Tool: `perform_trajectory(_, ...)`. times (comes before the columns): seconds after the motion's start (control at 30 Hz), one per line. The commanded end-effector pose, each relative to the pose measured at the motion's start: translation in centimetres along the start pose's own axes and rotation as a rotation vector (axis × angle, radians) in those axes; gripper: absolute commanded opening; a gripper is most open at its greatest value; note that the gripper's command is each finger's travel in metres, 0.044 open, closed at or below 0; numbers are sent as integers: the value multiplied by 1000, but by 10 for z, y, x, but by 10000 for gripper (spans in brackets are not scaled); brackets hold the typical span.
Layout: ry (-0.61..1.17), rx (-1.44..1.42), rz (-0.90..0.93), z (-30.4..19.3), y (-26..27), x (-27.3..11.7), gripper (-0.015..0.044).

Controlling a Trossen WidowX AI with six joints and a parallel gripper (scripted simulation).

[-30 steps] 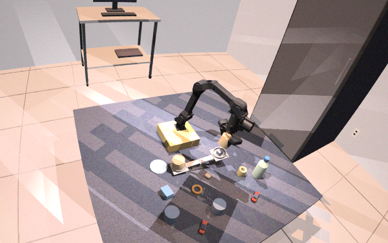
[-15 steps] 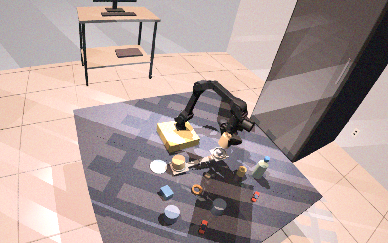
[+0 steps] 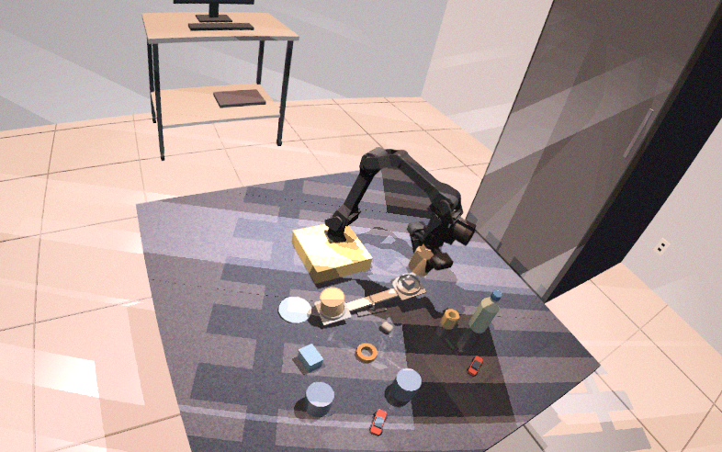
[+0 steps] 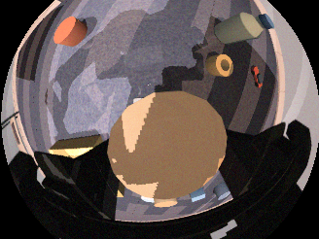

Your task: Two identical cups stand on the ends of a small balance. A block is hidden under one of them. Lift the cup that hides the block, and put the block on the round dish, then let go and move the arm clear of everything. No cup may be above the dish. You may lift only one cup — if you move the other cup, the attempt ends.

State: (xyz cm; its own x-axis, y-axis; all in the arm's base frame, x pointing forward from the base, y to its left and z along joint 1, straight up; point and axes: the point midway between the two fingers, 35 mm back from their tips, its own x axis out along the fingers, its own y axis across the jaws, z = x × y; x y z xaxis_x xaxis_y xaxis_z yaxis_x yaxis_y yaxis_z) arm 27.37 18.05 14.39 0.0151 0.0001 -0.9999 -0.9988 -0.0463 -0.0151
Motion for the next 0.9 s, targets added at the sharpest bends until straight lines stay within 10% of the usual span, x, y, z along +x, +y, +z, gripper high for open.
perform_trajectory(0.0, 4, -18, -6, 13, 7, 8, 0)
perform_trajectory(0.87, -26, 27, -6, 93, 81, 78, 0)
